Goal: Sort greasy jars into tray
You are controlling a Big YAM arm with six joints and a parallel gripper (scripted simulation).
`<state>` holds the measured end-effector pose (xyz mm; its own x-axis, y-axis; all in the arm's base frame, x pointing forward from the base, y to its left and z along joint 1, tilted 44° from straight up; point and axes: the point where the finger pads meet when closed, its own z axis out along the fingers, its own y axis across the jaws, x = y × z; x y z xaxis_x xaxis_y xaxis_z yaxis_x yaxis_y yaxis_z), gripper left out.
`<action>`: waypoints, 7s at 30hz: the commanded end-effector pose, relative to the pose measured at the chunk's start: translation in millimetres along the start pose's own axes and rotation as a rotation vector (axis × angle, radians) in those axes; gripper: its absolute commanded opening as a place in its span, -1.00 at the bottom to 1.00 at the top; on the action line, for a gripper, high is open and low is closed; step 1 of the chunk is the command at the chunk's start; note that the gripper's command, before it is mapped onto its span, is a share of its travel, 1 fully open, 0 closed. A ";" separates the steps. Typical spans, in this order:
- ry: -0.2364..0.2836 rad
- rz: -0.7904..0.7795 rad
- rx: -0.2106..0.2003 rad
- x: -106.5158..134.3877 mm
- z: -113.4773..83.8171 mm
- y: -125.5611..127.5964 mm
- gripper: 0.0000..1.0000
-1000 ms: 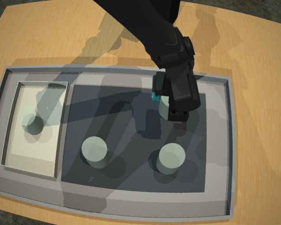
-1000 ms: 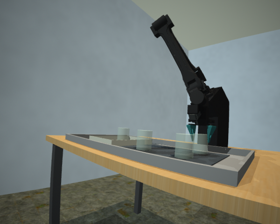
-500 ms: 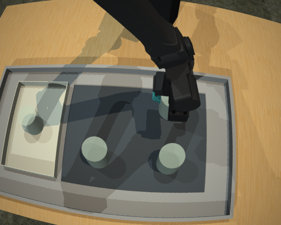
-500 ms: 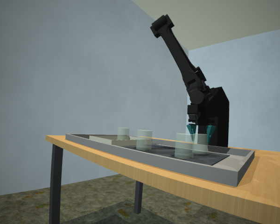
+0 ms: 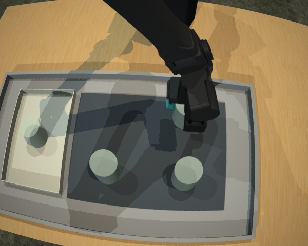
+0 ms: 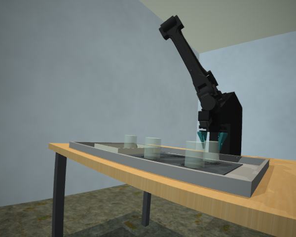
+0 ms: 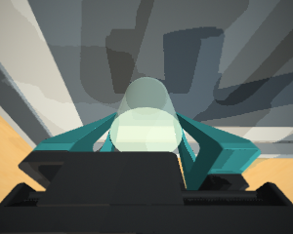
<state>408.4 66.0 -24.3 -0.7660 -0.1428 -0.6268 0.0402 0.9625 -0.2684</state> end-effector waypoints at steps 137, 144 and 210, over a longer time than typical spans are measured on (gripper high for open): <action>-0.011 0.010 -0.003 -48.7 -148.6 -75.9 -1.00; -0.011 0.010 -0.003 -56.8 -148.6 -94.2 -1.00; -0.011 0.010 -0.003 -134.9 -149.0 -270.6 -1.00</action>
<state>394.2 -125.8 223.9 -0.7648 -0.1237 -0.6323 0.0431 0.9694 -0.2417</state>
